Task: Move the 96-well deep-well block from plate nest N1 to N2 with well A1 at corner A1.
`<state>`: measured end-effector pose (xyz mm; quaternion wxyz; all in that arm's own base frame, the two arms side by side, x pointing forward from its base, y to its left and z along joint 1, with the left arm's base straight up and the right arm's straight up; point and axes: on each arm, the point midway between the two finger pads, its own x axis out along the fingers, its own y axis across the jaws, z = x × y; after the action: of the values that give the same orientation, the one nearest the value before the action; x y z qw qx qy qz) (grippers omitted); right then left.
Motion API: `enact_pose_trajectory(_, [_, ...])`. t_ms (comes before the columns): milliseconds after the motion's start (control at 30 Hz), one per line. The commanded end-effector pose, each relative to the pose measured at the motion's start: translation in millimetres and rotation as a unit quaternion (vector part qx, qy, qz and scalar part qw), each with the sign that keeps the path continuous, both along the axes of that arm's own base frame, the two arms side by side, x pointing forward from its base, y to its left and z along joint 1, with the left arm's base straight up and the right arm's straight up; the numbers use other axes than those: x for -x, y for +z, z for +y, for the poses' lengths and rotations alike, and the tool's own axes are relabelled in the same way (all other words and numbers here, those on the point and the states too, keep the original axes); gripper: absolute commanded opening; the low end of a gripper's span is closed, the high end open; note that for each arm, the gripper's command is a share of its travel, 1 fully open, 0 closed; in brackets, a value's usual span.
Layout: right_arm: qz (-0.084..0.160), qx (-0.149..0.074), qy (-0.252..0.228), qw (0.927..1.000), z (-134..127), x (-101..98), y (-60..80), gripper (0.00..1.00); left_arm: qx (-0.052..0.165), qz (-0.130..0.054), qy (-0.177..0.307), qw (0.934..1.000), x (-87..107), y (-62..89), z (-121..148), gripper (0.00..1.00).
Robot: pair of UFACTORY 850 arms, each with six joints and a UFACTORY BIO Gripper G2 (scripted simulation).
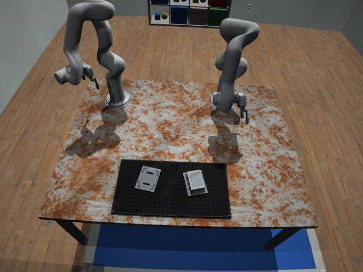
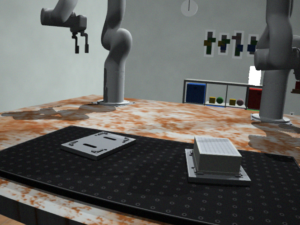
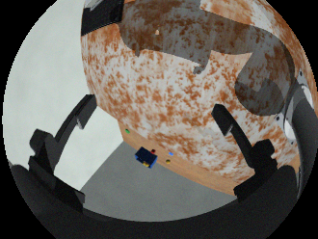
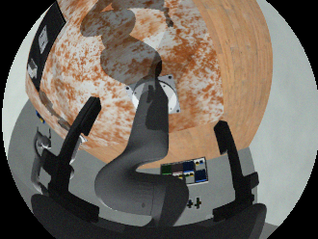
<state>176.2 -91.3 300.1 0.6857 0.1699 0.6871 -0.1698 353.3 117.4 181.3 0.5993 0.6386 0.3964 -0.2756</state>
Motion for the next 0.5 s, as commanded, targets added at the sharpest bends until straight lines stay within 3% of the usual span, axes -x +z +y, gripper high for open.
enact_pose_trajectory(0, [-0.001, 0.000, -0.044, 0.9990, -16.4, 8.1, 0.4, 1.00, 0.000, -0.001, 0.000, 1.0000, -0.4, 0.4, 0.0, 1.00])
enact_pose_trajectory(467, [-0.001, 0.000, -0.106, 0.9943, -36.4, 22.7, 0.4, 1.00, 0.000, -0.001, 0.000, 1.0000, -0.4, 0.4, 0.0, 1.00])
